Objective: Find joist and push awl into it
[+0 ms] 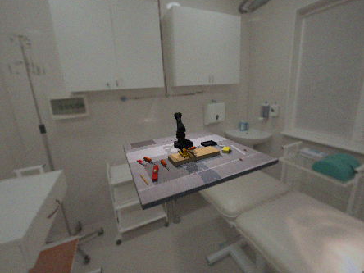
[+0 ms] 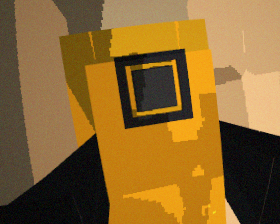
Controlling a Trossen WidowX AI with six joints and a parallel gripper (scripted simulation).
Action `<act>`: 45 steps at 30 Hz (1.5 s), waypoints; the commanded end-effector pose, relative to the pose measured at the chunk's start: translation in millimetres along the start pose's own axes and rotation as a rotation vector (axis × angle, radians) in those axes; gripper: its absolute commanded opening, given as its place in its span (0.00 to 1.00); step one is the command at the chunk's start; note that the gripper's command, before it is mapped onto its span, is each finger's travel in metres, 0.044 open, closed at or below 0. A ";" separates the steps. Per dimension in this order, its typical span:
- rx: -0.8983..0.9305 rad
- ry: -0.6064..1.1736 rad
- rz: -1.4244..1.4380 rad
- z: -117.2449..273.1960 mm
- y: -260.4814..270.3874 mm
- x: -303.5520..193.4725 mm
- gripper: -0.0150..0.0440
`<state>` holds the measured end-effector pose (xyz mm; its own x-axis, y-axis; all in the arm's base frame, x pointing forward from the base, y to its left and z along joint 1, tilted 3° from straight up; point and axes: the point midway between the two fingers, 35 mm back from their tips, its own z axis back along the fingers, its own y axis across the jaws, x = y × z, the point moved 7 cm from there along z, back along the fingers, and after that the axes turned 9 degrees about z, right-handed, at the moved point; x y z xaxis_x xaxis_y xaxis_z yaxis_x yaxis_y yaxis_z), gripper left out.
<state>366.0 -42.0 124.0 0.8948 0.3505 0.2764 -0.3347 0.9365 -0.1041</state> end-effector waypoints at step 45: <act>0.011 0.000 -0.003 -0.3 92.4 13.6 0.25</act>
<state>349.4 41.7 119.0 0.8956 0.3481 0.2770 -0.3350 0.9374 -0.0948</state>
